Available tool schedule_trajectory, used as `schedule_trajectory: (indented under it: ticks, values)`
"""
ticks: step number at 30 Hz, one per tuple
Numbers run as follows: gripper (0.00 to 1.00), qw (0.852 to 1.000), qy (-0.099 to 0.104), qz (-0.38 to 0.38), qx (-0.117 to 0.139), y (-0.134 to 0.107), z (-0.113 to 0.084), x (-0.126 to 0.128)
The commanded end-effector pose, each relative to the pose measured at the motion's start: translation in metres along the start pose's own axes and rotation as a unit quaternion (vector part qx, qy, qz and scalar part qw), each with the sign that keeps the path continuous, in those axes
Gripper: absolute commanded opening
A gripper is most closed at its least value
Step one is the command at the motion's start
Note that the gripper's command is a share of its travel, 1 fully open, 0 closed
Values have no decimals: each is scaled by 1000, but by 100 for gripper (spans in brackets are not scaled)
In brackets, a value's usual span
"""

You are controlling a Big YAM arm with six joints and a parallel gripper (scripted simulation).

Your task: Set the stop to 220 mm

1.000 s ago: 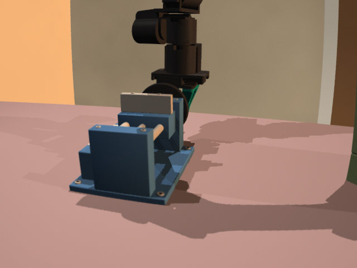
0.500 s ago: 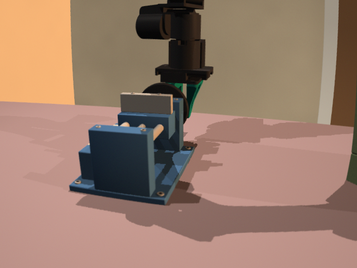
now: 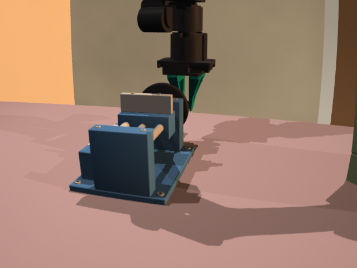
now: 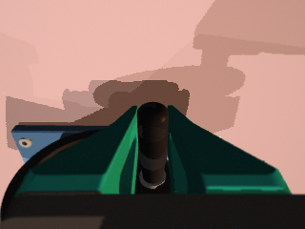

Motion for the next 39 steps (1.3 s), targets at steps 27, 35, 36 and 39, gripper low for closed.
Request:
schedule_trajectory:
  ticks: [27,35,36,39]
  values:
    - [6,1000,7,4,-6,5,-50,20]
    - [6,1000,20,1,-10,4,-59,39]
    - [6,1000,20,1,-9,3,-60,41]
    - [6,1000,21,1,-8,3,-63,46]
Point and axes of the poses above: the point where the finger pads meet when closed, its own z axis out along the fingers, its own x axis across the jaws, y = z × x, the point moved 8 cm from there along -z, back along the fingers
